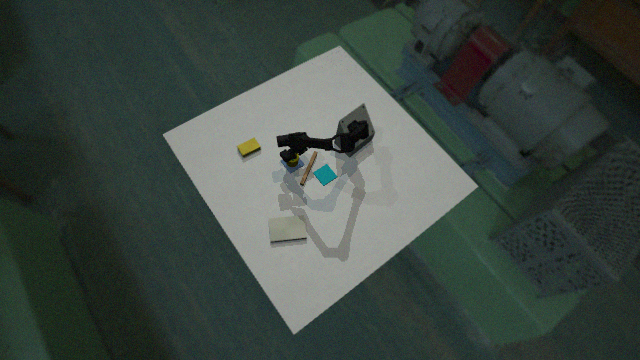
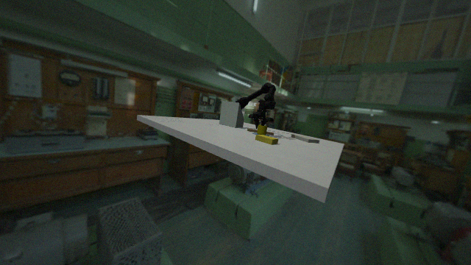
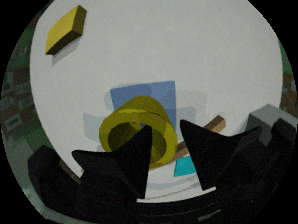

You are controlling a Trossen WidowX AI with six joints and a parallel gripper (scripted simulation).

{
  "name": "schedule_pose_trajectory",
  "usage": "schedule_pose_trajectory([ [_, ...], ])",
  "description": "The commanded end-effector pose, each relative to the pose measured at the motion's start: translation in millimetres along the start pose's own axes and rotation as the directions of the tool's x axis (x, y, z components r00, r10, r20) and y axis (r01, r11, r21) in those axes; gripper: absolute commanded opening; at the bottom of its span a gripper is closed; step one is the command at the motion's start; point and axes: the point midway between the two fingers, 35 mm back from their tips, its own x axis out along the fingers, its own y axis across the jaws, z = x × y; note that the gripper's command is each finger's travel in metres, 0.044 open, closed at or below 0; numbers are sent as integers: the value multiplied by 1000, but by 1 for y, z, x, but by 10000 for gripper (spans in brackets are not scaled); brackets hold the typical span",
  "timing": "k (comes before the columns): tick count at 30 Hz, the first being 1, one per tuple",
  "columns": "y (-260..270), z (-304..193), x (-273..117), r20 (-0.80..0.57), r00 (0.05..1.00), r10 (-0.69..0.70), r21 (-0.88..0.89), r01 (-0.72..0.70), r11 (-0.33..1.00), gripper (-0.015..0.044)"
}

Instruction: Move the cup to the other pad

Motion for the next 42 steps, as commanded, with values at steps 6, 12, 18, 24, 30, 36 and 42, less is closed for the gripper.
schedule_pose_trajectory([
  [6,0,0,0,0,1000,0,0,0,1000,127],
  [12,0,0,0,0,1000,0,0,0,1000,87],
  [18,0,0,0,0,1000,0,0,0,1000,47],
  [24,0,0,0,0,1000,0,0,0,1000,0],
  [30,1,1,-13,0,1000,0,2,0,1000,0],
  [36,-2,0,-40,-1,1000,0,7,0,1000,0],
  [42,-2,1,-42,-5,1000,5,17,-5,1000,0],
])
